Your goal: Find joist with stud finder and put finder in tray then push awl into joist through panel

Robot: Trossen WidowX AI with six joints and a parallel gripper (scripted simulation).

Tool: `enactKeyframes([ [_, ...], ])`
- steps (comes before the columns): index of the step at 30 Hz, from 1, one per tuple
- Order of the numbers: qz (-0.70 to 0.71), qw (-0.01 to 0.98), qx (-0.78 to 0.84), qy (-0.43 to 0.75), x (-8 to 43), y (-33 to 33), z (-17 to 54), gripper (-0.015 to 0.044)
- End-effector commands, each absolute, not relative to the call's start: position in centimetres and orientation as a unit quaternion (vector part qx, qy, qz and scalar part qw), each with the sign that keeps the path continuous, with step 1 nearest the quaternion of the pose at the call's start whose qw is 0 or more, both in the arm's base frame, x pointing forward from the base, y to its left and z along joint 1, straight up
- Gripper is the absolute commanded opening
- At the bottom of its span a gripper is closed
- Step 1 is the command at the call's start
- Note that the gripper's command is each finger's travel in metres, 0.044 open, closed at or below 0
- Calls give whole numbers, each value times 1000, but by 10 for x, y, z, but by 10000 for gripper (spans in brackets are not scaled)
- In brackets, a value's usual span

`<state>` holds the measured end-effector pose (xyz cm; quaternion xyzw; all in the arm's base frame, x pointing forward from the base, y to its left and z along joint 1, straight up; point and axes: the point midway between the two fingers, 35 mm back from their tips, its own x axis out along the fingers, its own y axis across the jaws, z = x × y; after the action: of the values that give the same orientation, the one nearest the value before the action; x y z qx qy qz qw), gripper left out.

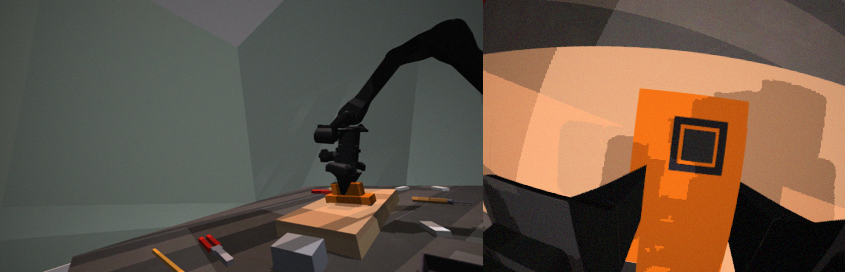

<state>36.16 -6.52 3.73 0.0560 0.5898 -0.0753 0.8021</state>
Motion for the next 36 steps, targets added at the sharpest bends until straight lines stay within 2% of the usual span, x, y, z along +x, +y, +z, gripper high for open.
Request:
enactKeyframes([
  [1,-76,802,55,590,360,-75,37,0],
  [36,-78,802,53,590,345,-150,38,0],
])
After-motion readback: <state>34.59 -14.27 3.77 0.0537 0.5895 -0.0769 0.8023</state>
